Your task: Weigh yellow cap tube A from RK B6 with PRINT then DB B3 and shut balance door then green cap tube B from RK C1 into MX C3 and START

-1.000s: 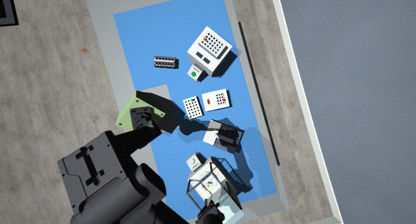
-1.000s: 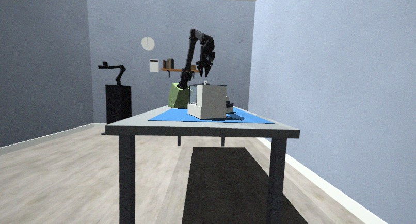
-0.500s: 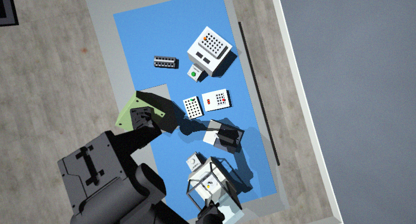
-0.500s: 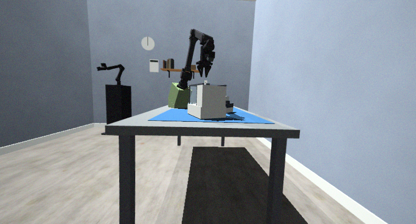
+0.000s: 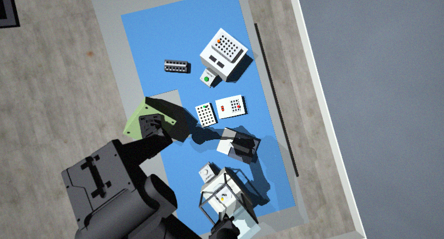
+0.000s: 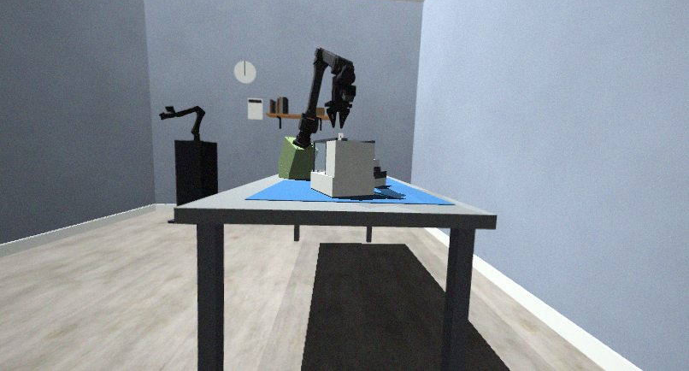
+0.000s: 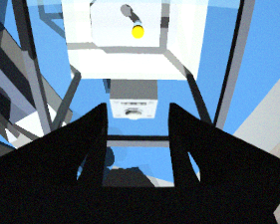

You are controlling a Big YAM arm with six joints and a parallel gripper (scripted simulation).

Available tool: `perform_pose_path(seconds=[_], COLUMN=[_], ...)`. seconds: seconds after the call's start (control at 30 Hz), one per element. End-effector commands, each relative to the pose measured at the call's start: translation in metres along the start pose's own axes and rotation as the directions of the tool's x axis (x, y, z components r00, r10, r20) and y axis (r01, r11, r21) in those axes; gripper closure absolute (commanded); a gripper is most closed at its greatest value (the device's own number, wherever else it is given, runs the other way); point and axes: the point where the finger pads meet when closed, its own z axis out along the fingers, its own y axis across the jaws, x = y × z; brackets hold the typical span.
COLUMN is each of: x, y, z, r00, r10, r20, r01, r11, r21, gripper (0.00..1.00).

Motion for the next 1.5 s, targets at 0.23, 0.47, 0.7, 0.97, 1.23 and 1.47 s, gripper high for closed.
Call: perform_pose_path(seconds=[0.23, 0.47, 0.7, 0.97, 1.23, 1.47], x=[-0.003, -0.003, -0.003, -0.003, -0.003, -0.002], y=[0.003, 0.003, 0.003, 0.003, 0.004, 0.004], z=[0.023, 0.031, 0.043, 0.053, 0.066, 0.075], r00=[1.000, 1.000, 1.000, 1.000, 1.000, 1.000], r10=[0.013, 0.013, 0.013, 0.013, 0.013, 0.013], r20=[0.003, 0.003, 0.003, 0.003, 0.003, 0.002], r01=[-0.013, -0.013, -0.013, -0.013, -0.013, -0.013], r11=[1.000, 1.000, 1.000, 1.000, 1.000, 1.000], r21=[-0.003, -0.003, -0.003, -0.003, -0.003, -0.003], gripper=[0.64, 0.64, 0.64, 0.64, 0.64, 0.64])
